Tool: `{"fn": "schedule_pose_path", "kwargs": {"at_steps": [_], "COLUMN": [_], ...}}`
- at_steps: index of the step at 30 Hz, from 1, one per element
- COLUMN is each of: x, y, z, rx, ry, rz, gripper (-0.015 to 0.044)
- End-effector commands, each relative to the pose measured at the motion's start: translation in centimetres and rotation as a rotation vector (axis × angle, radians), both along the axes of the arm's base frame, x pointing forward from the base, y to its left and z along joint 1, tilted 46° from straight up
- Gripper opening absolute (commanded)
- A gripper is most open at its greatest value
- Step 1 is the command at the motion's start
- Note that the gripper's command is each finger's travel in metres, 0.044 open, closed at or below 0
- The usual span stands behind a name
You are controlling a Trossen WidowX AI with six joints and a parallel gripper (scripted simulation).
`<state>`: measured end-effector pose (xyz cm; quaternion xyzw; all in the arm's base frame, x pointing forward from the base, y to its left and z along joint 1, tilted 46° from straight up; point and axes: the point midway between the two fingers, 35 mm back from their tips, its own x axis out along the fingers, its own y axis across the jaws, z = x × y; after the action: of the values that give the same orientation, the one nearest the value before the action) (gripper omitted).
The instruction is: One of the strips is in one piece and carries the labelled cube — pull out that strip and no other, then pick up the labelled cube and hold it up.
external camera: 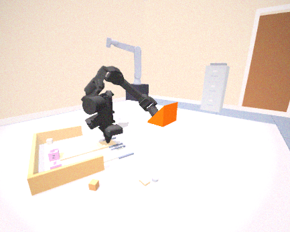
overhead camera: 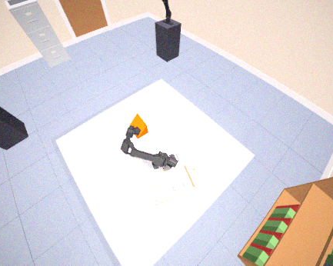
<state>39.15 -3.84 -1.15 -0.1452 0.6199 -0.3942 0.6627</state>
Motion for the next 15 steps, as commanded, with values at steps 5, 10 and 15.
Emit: {"fn": "schedule_pose_path", "kwargs": {"at_steps": [5,10,15], "x": [-0.01,0.0,0.02], "y": [-0.18,-0.21,-0.25], "z": [-0.05,-0.08,-0.12], "rx": [-0.005,-0.005,-0.005], "ry": [0.002,0.002,0.002], "rz": [0.004,0.004,0.004], "gripper": [0.0,0.0,0.0]}}
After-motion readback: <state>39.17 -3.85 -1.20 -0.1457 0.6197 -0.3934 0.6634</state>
